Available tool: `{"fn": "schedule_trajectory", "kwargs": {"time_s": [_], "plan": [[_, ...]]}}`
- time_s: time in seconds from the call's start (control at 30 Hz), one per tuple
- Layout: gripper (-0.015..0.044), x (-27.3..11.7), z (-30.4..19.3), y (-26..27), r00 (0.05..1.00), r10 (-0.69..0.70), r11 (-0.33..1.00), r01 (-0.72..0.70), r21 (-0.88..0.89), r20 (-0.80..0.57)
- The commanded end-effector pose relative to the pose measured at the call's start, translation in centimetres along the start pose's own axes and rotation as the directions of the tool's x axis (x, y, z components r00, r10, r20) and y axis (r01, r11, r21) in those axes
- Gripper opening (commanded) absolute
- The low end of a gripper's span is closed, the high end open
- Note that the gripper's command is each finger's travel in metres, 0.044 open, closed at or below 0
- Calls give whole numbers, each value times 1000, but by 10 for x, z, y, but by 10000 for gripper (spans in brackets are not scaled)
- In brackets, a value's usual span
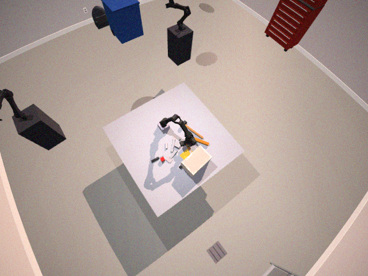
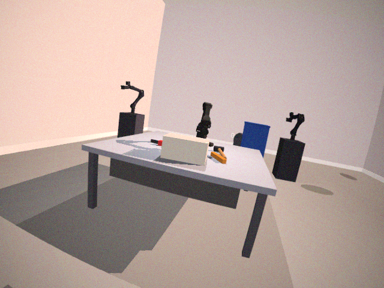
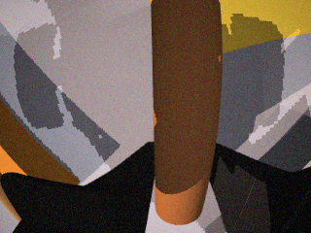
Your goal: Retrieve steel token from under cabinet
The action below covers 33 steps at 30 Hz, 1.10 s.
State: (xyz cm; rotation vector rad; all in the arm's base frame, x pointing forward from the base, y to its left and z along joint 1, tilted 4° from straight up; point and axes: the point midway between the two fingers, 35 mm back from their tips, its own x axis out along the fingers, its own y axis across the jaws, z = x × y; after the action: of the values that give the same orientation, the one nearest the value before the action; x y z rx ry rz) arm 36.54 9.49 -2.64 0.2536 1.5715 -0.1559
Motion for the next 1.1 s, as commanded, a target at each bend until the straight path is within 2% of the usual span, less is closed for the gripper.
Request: {"fn": "schedule_trajectory", "kwargs": {"time_s": [0.0,1.07], "plan": [[0,1,-6,0,1000,-1,1000,1,2,-2],[0,1,-43,1,1000,-1,1000,1,2,-5]]}}
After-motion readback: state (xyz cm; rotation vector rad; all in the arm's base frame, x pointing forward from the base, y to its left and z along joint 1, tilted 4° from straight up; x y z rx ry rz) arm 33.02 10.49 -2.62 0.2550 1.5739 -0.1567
